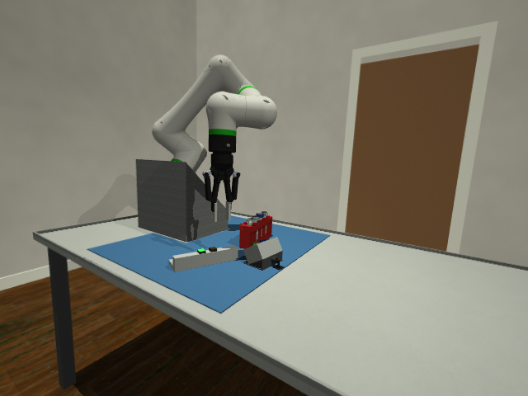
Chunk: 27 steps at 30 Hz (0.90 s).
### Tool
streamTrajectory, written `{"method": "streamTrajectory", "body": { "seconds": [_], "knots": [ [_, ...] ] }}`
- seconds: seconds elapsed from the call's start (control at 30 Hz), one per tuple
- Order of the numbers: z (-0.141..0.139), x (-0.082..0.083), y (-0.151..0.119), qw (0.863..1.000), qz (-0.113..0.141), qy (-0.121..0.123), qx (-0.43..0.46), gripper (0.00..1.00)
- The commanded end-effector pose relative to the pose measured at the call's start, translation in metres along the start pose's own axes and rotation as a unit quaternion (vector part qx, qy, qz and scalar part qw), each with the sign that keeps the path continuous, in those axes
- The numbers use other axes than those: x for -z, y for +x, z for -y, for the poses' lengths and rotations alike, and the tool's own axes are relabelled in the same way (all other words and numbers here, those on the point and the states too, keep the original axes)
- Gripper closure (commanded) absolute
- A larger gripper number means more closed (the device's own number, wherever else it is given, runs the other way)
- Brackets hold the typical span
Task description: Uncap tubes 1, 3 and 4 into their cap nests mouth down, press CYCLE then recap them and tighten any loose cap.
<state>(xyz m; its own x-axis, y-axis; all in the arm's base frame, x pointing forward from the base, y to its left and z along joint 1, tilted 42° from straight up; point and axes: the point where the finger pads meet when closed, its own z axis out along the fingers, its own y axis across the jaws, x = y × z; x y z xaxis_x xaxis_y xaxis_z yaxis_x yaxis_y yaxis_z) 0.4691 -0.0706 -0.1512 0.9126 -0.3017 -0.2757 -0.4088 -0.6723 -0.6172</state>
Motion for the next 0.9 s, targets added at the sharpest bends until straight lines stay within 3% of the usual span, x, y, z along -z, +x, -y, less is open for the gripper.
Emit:
{"method": "streamTrajectory", "body": {
  "seconds": [0.0,0.2,0.3,0.37,0.87],
  "knots": [
    [0.017,0.013,-0.013,1.0,-0.001,0.0,0.0,0.71],
    [0.017,0.013,-0.013,1.0,-0.001,0.0,0.0,0.71],
    [0.017,-0.002,-0.013,1.0,-0.001,0.0,0.0,0.71],
    [0.017,-0.002,-0.013,1.0,-0.001,0.0,0.0,0.71],
    [0.017,-0.077,-0.012,1.0,-0.001,0.0,0.0,0.71]
  ]
}}
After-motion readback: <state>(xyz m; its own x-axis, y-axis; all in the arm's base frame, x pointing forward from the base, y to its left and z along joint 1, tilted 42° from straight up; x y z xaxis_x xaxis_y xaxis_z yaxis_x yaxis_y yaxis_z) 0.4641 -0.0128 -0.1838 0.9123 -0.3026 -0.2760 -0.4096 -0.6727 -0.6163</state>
